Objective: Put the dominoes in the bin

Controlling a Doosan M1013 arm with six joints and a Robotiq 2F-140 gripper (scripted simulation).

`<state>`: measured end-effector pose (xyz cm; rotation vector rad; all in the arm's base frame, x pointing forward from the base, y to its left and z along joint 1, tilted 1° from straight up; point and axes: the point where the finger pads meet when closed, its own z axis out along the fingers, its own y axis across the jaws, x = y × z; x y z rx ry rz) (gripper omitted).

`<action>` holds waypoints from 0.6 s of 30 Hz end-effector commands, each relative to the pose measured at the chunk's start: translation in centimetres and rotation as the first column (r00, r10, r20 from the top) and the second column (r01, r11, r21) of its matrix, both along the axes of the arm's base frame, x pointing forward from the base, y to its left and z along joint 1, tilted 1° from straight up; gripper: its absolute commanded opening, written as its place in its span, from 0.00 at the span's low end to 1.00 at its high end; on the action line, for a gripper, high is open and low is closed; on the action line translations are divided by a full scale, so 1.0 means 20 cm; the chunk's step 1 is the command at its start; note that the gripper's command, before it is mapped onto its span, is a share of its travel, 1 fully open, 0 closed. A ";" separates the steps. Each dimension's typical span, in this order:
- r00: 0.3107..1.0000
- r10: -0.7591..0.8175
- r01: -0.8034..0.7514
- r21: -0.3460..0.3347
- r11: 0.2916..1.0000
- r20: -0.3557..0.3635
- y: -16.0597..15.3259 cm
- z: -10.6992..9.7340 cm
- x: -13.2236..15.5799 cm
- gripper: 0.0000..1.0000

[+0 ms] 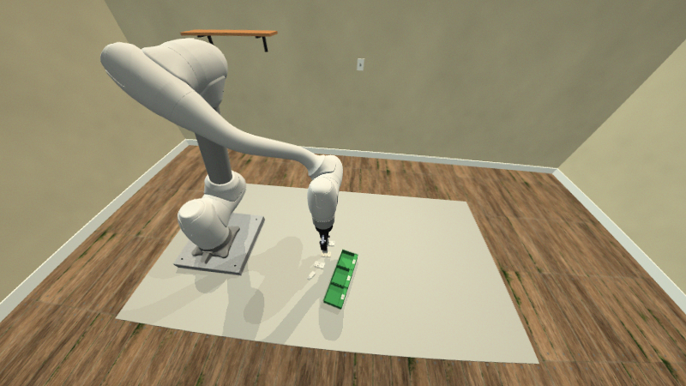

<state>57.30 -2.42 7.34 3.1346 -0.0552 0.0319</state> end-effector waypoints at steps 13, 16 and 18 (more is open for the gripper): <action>1.000 0.000 0.000 0.000 1.000 0.000 0.00 0.00 0.00 0.25; 1.000 0.000 0.000 0.000 1.000 0.000 0.00 -0.06 0.00 0.25; 1.000 0.000 0.000 0.000 1.000 0.000 0.00 -0.10 0.00 0.25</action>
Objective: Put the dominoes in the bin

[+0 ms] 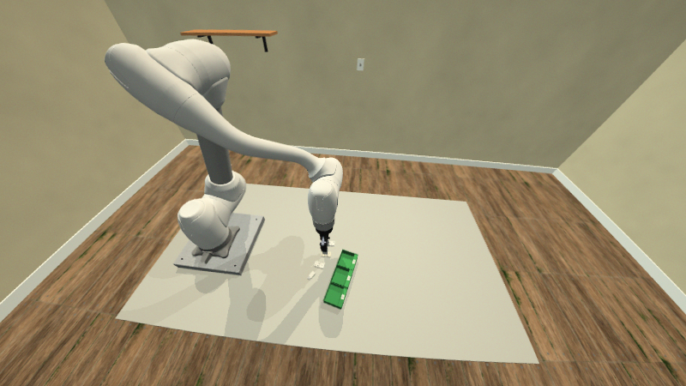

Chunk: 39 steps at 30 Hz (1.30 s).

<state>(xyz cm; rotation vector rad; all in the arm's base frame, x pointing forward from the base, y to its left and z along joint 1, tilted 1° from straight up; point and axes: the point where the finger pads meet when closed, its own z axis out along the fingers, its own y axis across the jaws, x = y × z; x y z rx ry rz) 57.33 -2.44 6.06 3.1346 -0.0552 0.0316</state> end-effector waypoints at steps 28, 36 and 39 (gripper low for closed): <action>1.000 0.000 0.000 0.000 1.000 0.000 0.00 -0.27 0.01 0.25; 1.000 0.000 0.000 0.000 1.000 0.000 0.00 -0.27 0.01 0.13; 1.000 0.000 0.000 0.000 1.000 0.000 0.00 -0.27 0.01 0.13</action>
